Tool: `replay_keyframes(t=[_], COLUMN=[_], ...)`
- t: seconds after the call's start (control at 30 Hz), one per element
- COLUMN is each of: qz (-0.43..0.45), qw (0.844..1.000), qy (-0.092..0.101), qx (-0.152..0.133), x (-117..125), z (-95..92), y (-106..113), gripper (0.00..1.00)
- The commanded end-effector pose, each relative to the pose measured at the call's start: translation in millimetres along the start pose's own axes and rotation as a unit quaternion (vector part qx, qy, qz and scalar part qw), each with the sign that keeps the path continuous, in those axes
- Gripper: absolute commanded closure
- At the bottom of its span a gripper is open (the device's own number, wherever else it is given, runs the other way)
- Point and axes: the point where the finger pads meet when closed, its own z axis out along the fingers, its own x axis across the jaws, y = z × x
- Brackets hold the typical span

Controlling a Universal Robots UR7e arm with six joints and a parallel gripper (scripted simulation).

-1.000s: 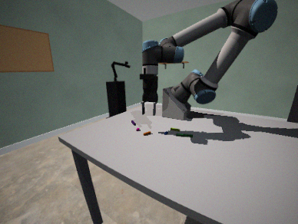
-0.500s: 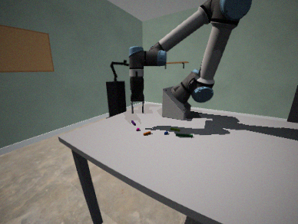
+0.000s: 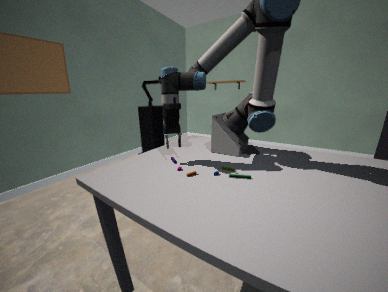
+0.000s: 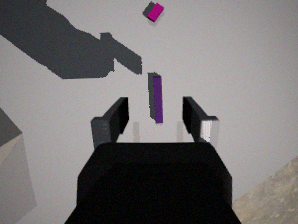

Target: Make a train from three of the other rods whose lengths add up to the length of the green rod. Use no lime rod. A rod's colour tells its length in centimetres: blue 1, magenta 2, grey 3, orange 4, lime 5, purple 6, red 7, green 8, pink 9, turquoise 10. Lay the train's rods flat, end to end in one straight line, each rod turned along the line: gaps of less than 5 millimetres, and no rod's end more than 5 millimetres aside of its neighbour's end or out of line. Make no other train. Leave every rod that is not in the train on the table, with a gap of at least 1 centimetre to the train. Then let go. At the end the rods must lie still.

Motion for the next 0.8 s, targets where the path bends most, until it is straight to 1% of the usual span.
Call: replay_keyframes(t=[0.0, 0.1, 0.13, 0.77], qz=[-0.016, -0.016, -0.016, -0.016], qw=[1.000, 1.000, 1.000, 1.000], qy=[0.000, 0.000, 0.000, 0.000], qx=[0.000, 0.000, 0.000, 0.000], x=[1.6, 1.6, 1.6, 1.6], z=[1.7, 1.7, 1.7, 1.7], y=[6.9, 7.1, 7.1, 7.1], gripper=[0.00, 0.00, 0.46, 0.46])
